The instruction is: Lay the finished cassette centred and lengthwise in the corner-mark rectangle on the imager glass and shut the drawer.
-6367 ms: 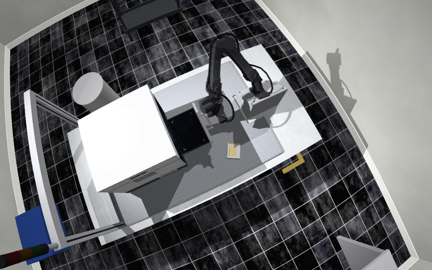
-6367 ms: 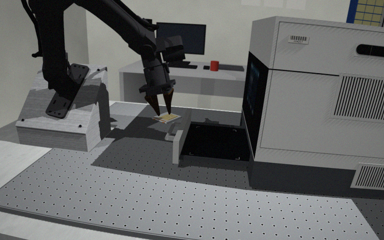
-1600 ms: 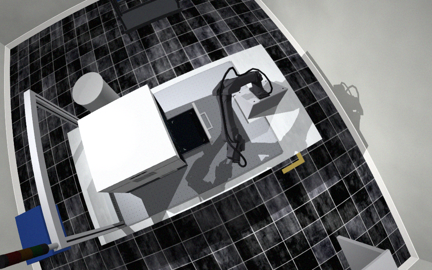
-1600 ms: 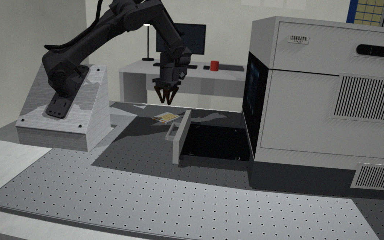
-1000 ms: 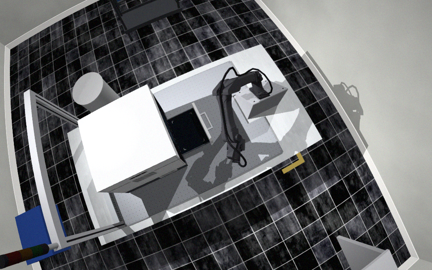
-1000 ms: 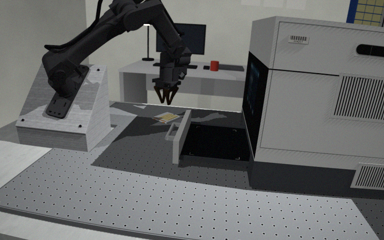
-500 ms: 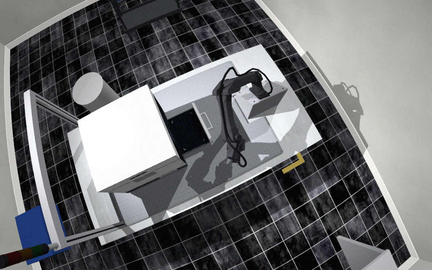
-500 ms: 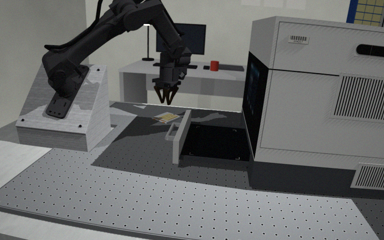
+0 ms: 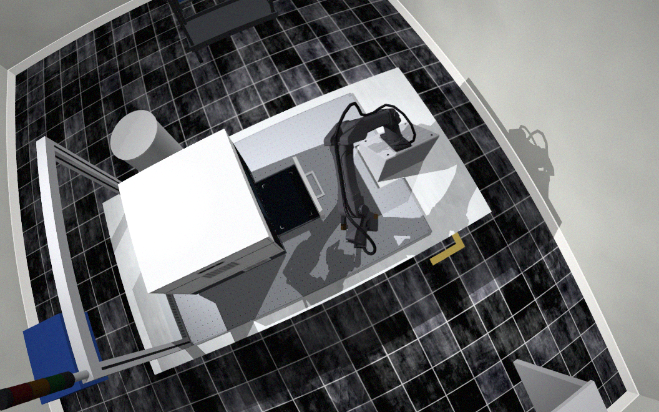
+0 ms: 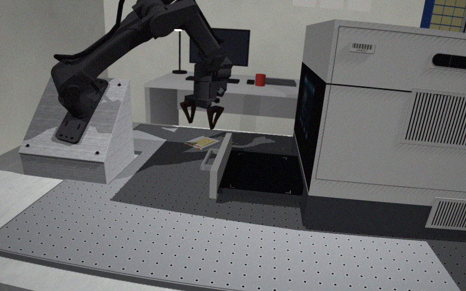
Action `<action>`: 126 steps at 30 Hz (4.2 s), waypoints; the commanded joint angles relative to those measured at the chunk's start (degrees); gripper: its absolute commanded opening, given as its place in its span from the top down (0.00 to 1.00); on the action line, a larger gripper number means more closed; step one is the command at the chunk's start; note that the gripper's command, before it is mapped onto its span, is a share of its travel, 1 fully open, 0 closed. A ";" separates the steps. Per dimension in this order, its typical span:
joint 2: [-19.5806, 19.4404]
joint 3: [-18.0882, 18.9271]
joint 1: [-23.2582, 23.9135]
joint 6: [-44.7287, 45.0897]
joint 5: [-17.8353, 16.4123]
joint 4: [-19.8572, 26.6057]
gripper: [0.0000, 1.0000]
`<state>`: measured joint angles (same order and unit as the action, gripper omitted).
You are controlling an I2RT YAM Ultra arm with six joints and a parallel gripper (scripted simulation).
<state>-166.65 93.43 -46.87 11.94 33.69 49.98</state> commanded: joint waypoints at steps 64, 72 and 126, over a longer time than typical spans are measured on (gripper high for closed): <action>-3.32 1.15 1.66 3.34 1.43 -6.31 0.00; -4.80 -0.15 3.75 4.31 2.42 -8.25 0.00; -3.20 0.46 3.33 4.78 2.06 -9.46 0.00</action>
<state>-171.85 92.36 -42.19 16.69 36.10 40.99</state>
